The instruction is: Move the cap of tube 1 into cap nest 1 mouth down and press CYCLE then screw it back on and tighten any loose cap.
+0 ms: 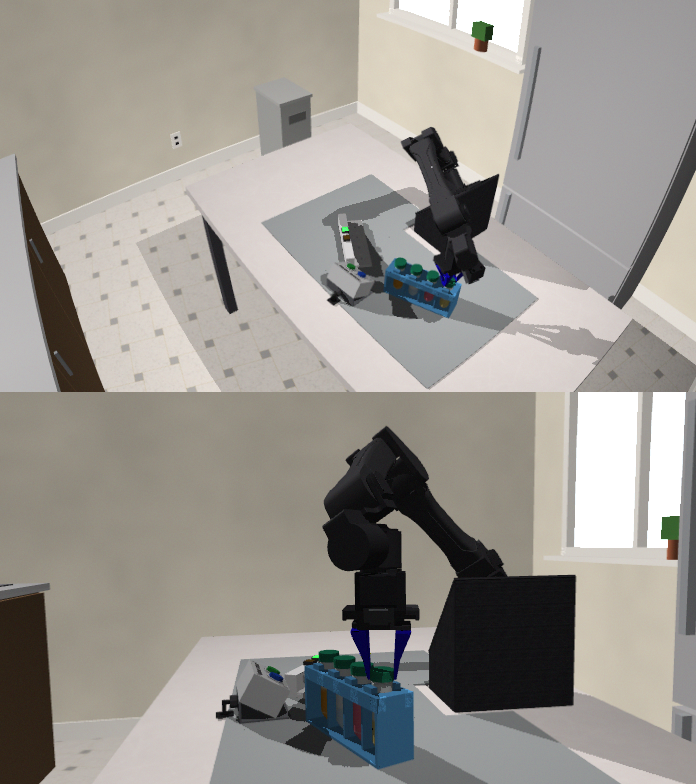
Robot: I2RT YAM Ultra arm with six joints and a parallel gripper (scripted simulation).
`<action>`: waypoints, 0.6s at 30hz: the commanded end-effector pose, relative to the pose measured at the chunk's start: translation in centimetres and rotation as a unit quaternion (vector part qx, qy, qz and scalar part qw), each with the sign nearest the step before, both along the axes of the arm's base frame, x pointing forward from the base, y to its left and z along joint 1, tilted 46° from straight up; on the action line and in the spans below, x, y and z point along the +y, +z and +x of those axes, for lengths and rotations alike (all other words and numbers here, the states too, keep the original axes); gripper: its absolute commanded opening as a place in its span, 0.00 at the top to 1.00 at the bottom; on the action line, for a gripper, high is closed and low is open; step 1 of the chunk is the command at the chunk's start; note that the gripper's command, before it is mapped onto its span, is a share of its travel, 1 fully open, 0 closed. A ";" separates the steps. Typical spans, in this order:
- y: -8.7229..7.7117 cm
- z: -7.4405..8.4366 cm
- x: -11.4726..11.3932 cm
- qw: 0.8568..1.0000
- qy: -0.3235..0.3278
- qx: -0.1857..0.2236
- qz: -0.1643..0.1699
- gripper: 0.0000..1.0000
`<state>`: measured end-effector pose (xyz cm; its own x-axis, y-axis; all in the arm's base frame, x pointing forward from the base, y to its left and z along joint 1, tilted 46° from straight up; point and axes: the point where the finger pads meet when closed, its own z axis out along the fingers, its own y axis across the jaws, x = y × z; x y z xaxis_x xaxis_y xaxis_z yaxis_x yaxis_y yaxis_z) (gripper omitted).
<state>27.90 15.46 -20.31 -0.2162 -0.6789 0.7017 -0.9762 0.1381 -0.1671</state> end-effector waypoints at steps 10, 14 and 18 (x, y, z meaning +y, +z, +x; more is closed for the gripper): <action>0.2 0.2 0.5 0.999 -0.030 -0.039 0.006 1.00; 0.2 0.2 0.5 0.993 -0.076 -0.086 0.008 1.00; 0.2 0.2 0.5 0.983 -0.122 -0.134 0.009 1.00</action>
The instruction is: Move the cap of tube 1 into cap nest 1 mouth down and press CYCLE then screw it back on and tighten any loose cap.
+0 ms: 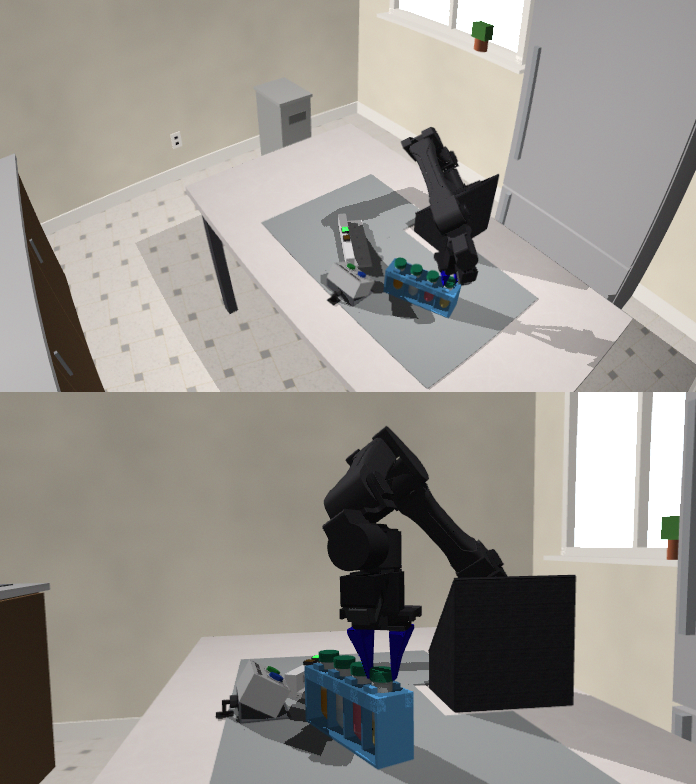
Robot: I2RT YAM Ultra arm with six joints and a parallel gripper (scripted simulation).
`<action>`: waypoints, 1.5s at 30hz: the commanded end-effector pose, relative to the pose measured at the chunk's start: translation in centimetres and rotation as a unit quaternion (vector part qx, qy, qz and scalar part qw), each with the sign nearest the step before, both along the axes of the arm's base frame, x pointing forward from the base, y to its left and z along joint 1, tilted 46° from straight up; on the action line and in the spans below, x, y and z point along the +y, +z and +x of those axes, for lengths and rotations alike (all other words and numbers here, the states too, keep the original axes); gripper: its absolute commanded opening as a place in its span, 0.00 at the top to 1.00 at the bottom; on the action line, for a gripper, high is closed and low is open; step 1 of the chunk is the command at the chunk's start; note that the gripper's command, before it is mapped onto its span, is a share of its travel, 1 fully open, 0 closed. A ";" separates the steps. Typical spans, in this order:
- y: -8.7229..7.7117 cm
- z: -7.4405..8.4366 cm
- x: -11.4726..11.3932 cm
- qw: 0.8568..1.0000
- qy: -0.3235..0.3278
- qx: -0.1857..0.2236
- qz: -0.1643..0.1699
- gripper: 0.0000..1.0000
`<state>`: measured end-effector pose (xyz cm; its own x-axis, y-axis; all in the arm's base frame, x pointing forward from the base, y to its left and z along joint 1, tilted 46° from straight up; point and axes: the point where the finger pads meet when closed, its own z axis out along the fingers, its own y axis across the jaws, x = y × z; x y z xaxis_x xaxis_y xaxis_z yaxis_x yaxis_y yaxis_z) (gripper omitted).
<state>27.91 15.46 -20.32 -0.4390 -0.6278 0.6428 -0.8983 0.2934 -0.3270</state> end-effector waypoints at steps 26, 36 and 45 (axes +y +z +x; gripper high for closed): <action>0.2 0.2 0.4 0.963 -0.184 -0.197 0.011 0.51; 0.2 0.2 0.5 0.968 -0.171 -0.183 0.010 0.51; 0.2 0.2 0.5 0.997 -0.047 -0.056 0.007 0.51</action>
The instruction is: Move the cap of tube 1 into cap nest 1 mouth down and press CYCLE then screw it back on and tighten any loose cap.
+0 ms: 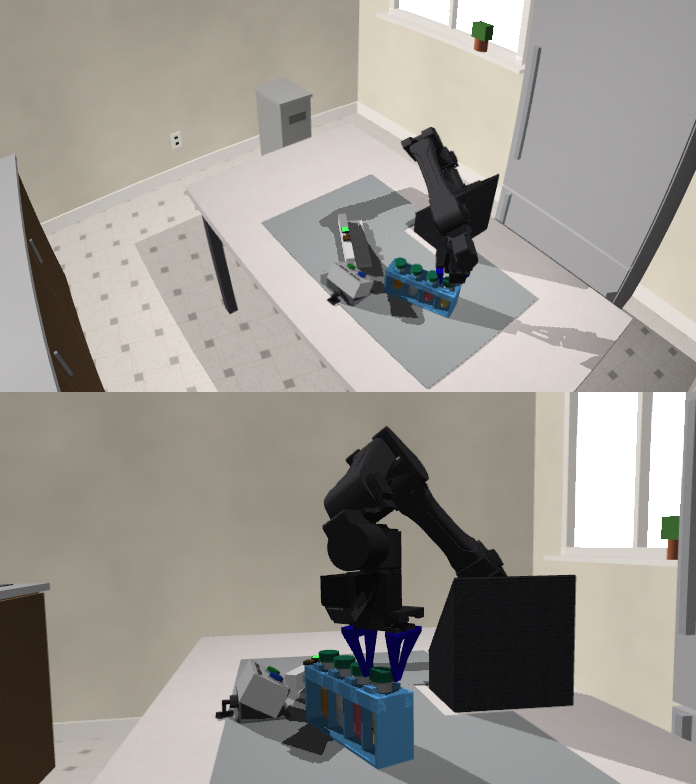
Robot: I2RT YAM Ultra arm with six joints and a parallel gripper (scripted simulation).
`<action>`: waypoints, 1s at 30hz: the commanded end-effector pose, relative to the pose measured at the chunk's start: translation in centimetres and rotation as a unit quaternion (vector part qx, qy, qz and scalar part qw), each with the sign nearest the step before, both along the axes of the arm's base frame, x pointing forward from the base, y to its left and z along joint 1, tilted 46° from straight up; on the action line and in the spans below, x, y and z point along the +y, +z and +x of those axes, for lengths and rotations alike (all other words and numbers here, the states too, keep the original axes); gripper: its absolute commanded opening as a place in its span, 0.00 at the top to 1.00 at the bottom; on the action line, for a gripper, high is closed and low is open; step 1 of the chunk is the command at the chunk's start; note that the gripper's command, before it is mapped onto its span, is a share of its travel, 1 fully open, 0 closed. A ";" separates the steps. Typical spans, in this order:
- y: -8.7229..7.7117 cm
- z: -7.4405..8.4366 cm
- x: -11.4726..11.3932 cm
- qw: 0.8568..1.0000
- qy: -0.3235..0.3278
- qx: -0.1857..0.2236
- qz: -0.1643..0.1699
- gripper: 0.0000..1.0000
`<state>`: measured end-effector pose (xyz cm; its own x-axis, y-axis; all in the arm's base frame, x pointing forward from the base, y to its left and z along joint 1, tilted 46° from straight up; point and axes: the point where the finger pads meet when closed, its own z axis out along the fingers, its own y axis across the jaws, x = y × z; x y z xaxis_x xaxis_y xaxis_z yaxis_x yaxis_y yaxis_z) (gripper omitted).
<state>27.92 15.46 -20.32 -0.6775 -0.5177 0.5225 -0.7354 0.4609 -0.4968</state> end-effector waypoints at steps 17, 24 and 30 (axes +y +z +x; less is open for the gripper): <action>0.2 0.2 0.5 0.932 0.257 0.257 -0.003 0.51; 0.2 0.2 0.5 0.881 0.332 0.335 -0.006 0.51; 0.2 0.2 0.5 0.830 0.392 0.397 -0.008 0.51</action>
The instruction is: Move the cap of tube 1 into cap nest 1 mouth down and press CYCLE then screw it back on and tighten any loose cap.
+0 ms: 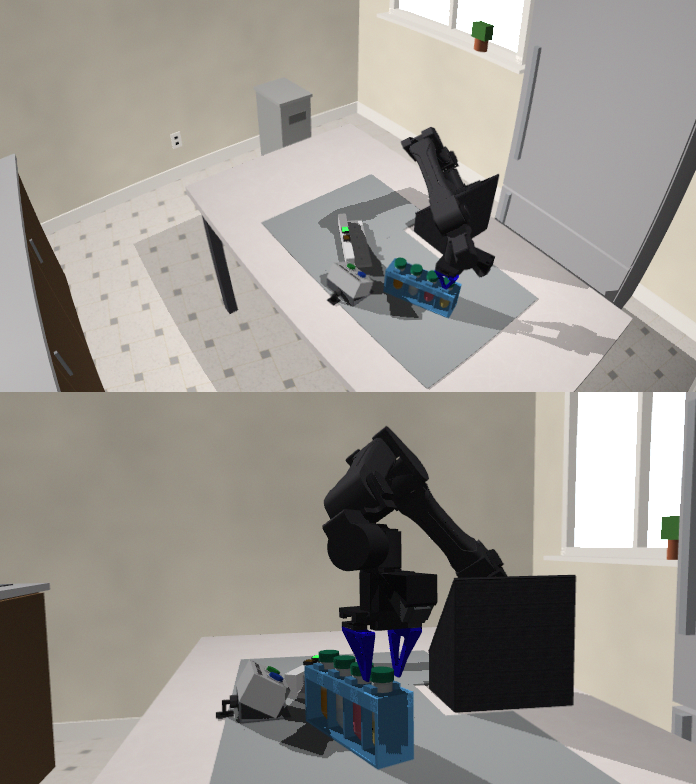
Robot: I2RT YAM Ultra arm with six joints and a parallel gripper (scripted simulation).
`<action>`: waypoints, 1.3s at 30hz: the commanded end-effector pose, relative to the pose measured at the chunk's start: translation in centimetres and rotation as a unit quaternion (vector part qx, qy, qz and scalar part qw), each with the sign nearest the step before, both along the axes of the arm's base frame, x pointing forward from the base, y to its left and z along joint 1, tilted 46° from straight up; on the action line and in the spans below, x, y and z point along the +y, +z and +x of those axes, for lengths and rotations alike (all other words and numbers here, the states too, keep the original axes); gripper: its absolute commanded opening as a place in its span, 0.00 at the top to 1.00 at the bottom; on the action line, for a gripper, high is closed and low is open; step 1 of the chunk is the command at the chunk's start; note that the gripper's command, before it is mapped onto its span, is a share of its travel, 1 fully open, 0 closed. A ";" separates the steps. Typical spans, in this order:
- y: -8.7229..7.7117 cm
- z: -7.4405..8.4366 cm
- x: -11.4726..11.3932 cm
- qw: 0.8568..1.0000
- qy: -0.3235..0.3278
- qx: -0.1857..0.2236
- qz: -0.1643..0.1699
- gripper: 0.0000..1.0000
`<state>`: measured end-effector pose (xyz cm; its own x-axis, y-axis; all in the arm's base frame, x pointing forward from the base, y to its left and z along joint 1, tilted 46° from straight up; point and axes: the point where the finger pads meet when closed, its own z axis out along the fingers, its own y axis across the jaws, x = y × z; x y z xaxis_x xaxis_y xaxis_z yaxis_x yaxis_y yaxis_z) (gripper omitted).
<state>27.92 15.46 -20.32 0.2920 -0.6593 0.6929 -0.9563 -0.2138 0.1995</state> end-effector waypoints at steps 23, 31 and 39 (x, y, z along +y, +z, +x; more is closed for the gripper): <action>0.2 0.2 0.5 0.913 0.288 0.289 -0.004 0.51; 0.2 0.2 0.5 0.913 0.288 0.289 -0.005 1.00; 0.2 0.2 0.5 0.913 0.288 0.289 -0.004 1.00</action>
<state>27.92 15.46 -20.32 0.9077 -0.2797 0.3128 -0.4193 -0.6342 0.6496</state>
